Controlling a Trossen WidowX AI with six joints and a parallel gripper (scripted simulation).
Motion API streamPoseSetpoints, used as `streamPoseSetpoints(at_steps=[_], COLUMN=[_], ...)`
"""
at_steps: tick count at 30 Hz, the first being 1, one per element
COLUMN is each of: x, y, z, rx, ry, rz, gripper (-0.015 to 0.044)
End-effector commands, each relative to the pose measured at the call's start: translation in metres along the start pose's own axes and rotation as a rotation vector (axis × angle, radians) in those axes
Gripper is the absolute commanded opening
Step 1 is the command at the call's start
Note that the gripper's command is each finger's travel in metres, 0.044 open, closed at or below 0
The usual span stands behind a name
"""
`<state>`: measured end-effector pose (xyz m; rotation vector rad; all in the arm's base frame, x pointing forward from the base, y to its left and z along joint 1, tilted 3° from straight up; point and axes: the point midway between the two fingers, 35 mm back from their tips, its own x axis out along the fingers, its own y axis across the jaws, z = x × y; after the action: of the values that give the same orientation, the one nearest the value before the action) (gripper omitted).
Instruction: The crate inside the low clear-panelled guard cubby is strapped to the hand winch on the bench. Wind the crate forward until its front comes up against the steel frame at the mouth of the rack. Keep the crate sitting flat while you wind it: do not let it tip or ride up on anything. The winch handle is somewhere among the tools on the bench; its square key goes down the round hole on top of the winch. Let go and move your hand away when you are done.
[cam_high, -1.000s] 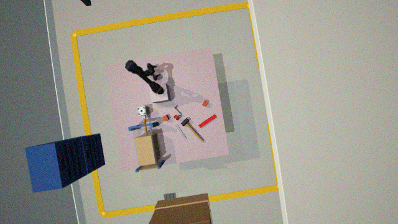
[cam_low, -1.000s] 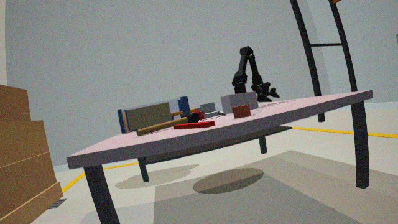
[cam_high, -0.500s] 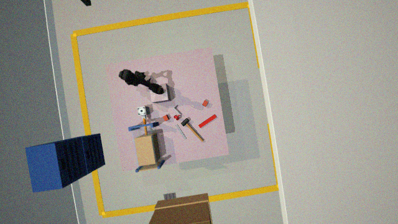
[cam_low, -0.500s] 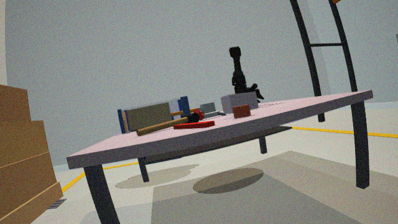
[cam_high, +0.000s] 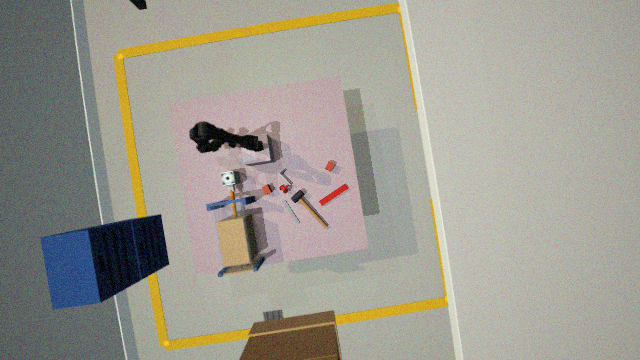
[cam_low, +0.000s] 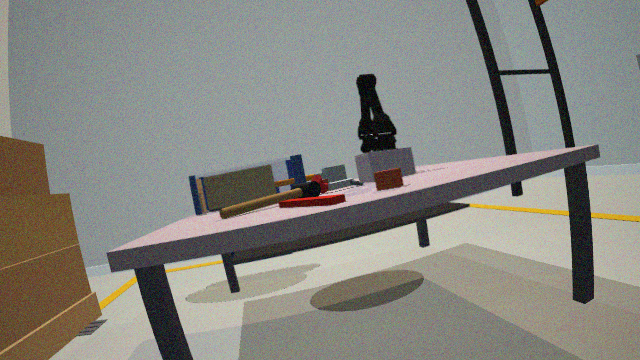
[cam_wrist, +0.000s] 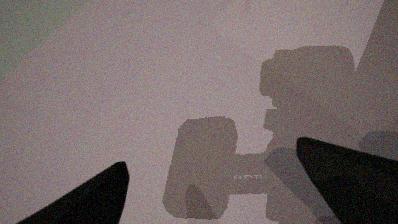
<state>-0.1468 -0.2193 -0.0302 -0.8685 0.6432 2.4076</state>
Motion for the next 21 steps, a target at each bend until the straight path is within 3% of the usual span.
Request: streamPoseSetpoints(at_steps=[1,21], x=[-0.023,-0.13], y=[-0.002,-0.053], z=[-0.018,-0.088], rx=[-0.046,-0.326], ry=[0.054,0.295], rz=[0.056,0.307], gripper=[0.044,0.044])
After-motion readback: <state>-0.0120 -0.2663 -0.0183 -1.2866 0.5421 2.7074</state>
